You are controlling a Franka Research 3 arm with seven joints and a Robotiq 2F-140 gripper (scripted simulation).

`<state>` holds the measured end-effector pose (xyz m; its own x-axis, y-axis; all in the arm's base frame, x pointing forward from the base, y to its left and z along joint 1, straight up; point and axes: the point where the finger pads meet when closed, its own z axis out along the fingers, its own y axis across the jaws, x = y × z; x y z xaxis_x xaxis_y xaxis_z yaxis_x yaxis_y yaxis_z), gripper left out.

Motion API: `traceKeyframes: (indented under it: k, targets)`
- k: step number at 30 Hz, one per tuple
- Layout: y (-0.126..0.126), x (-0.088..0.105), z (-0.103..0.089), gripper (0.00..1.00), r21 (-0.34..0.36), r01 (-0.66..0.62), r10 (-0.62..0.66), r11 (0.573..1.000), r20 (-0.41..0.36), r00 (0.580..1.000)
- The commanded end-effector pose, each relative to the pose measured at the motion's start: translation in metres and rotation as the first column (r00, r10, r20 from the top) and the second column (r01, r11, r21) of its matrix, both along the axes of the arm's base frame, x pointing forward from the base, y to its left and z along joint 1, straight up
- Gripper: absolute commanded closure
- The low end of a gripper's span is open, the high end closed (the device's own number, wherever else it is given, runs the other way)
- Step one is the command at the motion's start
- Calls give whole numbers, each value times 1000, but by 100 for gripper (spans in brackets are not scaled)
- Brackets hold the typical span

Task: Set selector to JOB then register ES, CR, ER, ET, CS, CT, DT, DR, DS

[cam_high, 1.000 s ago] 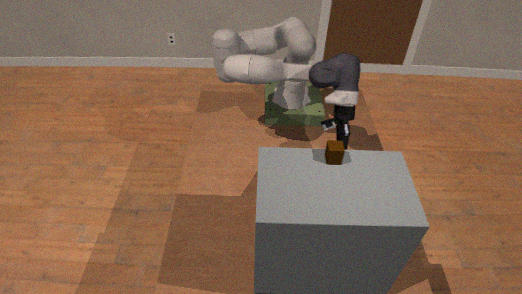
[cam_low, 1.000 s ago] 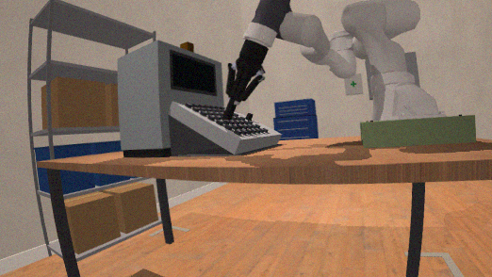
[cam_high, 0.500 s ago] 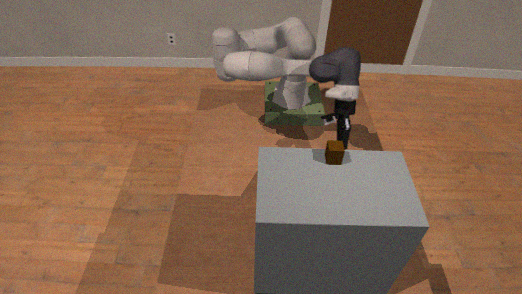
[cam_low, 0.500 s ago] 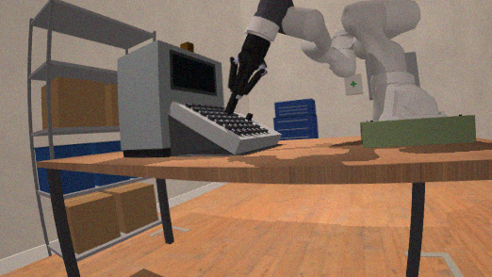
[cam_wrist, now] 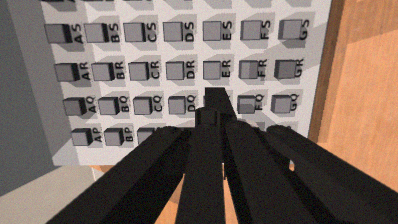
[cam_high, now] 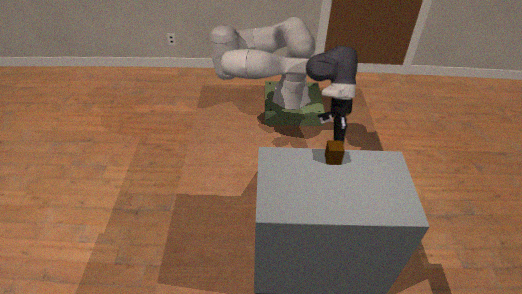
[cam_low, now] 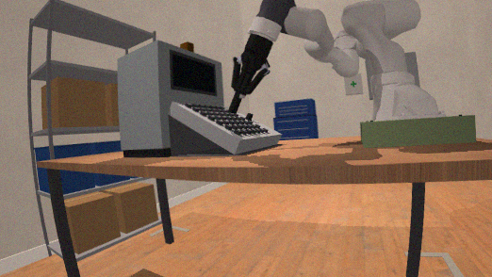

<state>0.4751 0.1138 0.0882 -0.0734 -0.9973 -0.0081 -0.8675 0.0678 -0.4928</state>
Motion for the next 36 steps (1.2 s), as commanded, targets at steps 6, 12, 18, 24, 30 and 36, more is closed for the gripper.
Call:
traceKeyframes:
  k: [6, 12, 18, 24, 30, 36]
  targets:
    - [-53, -3, 0, 90, -1, -10, 10, 1000, -1, 1000]
    - [-56, -3, 0, 90, -1, -10, 10, 1000, -1, 1000]
    - [-56, -2, -2, 90, -1, -10, 10, 1000, -1, 1000]
    - [-56, 2, -9, 90, -2, -10, 10, 1000, -1, 1000]
    - [-56, 5, -13, 90, -2, -10, 10, 1000, -1, 1000]
    - [-56, 7, -18, 90, -2, -10, 10, 1000, -1, 1000]
